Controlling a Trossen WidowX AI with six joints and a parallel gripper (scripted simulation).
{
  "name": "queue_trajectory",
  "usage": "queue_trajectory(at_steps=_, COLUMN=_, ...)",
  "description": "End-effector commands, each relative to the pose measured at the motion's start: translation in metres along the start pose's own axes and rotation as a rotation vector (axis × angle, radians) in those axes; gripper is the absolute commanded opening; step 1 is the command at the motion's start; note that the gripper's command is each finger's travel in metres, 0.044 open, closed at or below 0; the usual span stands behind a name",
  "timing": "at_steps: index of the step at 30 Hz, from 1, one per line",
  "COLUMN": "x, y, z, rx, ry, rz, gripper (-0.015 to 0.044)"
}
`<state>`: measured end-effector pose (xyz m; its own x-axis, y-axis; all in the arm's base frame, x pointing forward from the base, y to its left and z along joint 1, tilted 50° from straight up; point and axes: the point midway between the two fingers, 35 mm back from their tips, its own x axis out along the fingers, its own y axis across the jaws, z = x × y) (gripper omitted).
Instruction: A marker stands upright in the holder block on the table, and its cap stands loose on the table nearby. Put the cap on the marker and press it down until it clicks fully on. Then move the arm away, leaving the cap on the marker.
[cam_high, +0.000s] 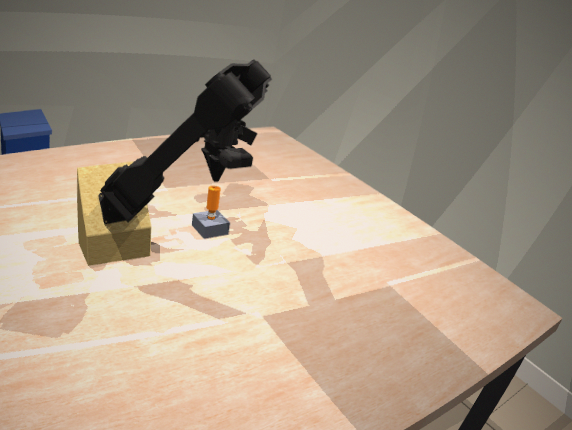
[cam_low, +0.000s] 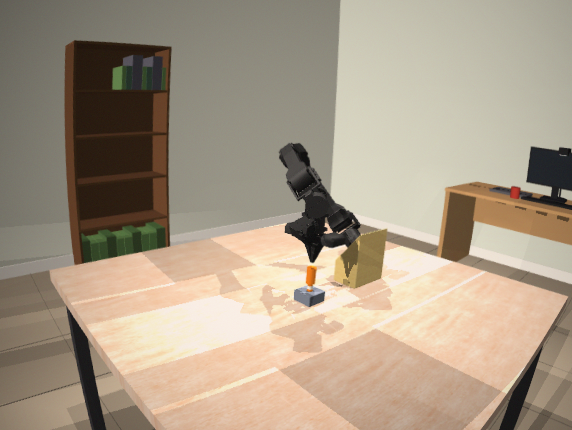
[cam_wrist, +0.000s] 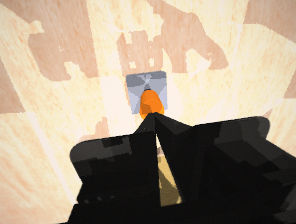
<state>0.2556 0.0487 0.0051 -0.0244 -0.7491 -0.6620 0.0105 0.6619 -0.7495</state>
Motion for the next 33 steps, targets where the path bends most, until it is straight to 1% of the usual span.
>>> queue_trajectory(at_steps=1, x=0.007, y=-0.001, z=-0.001, rx=-0.009, ry=0.001, rz=-0.009, gripper=0.0)
queue_trajectory(at_steps=16, x=0.027, y=-0.002, z=-0.001, rx=-0.008, ry=0.001, rz=-0.009, gripper=0.0)
queue_trajectory(at_steps=17, x=0.021, y=0.0, z=0.001, rx=0.0, ry=-0.004, rz=0.0, gripper=0.0)
queue_trajectory(at_steps=23, x=0.018, y=0.0, z=0.001, rx=0.0, ry=-0.004, rz=0.001, gripper=0.0)
queue_trajectory(at_steps=25, x=-0.001, y=0.002, z=0.003, rx=-0.001, ry=-0.005, rz=0.004, gripper=0.0)
queue_trajectory(at_steps=29, x=-0.059, y=0.002, z=0.002, rx=-0.003, ry=-0.003, rz=0.004, gripper=0.0)
queue_trajectory(at_steps=30, x=-0.066, y=0.002, z=0.001, rx=-0.003, ry=-0.003, rz=0.003, gripper=0.0)
queue_trajectory(at_steps=33, x=-0.069, y=0.002, z=0.0, rx=-0.003, ry=-0.003, rz=0.002, gripper=0.0)
